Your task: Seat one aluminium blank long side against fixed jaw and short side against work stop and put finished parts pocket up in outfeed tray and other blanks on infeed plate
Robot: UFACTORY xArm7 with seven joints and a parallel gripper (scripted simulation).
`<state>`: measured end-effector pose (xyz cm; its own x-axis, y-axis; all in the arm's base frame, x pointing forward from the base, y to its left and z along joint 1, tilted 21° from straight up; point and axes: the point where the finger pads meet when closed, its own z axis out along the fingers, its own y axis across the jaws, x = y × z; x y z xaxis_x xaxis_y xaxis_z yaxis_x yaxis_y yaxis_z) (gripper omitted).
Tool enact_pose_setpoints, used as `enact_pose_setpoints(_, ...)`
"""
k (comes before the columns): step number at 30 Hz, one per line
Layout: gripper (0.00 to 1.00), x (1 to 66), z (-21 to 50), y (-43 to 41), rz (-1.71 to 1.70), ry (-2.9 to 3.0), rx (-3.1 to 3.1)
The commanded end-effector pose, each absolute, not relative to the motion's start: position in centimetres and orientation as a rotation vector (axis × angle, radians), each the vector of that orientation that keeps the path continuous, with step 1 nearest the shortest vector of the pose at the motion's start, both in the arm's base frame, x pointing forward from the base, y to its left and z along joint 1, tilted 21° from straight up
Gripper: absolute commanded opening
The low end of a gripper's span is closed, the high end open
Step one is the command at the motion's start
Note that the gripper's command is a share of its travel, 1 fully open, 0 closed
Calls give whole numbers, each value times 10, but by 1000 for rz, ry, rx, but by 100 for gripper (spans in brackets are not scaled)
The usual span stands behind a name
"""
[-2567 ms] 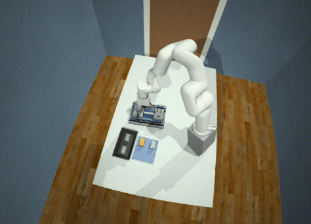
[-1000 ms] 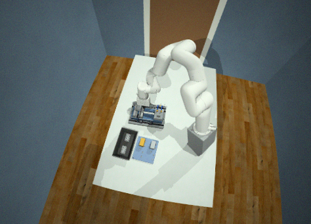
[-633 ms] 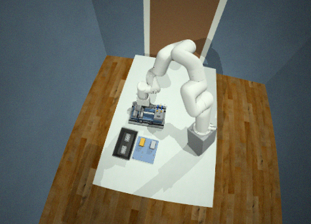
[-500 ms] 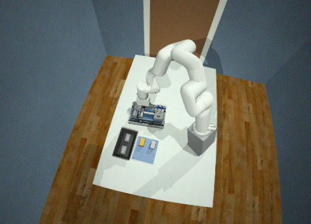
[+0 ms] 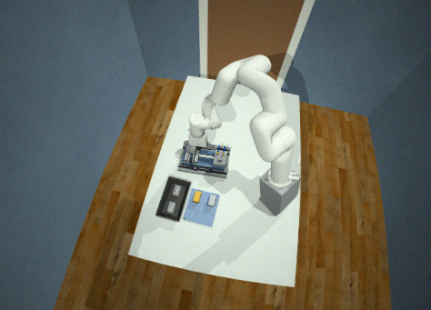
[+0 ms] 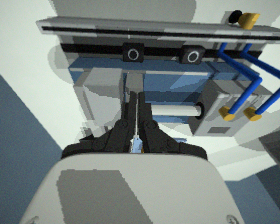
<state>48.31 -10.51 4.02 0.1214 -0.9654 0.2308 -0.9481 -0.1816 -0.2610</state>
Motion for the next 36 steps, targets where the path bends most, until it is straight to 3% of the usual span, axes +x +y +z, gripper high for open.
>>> enact_pose_setpoints(1,0,486,42,-105,-546,1975,-2314)
enact_pose_setpoints(36,0,491,43,-104,-546,1975,-2314)
